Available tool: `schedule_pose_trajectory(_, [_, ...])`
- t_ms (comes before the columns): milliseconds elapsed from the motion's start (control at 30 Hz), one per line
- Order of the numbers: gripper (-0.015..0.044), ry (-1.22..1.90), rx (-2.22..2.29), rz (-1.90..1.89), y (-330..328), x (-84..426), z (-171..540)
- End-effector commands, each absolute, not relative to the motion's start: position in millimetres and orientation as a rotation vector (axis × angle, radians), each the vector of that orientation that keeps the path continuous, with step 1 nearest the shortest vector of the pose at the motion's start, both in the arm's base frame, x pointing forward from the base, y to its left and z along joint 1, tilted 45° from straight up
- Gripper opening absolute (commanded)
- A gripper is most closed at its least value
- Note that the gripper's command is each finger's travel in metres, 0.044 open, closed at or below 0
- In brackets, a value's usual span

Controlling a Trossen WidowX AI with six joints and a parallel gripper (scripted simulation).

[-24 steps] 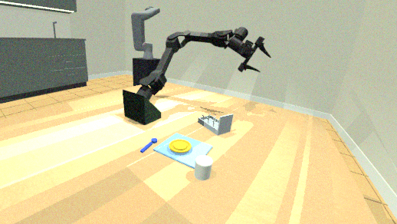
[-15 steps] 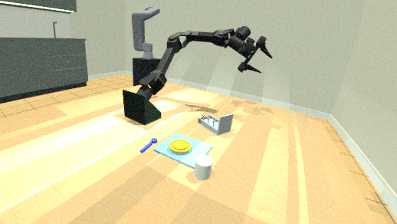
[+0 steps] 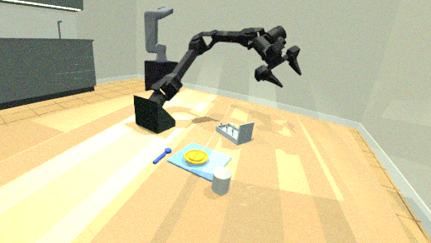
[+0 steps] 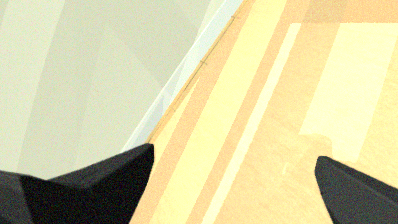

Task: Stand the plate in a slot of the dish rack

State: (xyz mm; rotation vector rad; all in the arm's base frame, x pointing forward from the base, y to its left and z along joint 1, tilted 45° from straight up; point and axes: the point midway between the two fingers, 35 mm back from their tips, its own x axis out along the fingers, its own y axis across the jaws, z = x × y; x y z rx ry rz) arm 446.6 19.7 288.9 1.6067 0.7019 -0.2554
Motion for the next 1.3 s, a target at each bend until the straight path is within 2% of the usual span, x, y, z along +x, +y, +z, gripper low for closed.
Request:
schedule_pose_trajectory(0, [0.04, 0.764, 1.486, -0.286, 3, 451, 264])
schedule_pose_trajectory(633, [0.04, 1.171, 0.936, -0.233, -85, 425, 146])
schedule_pose_trajectory(1267, [0.04, 1.494, 0.625, 0.247, -150, 352, 59])
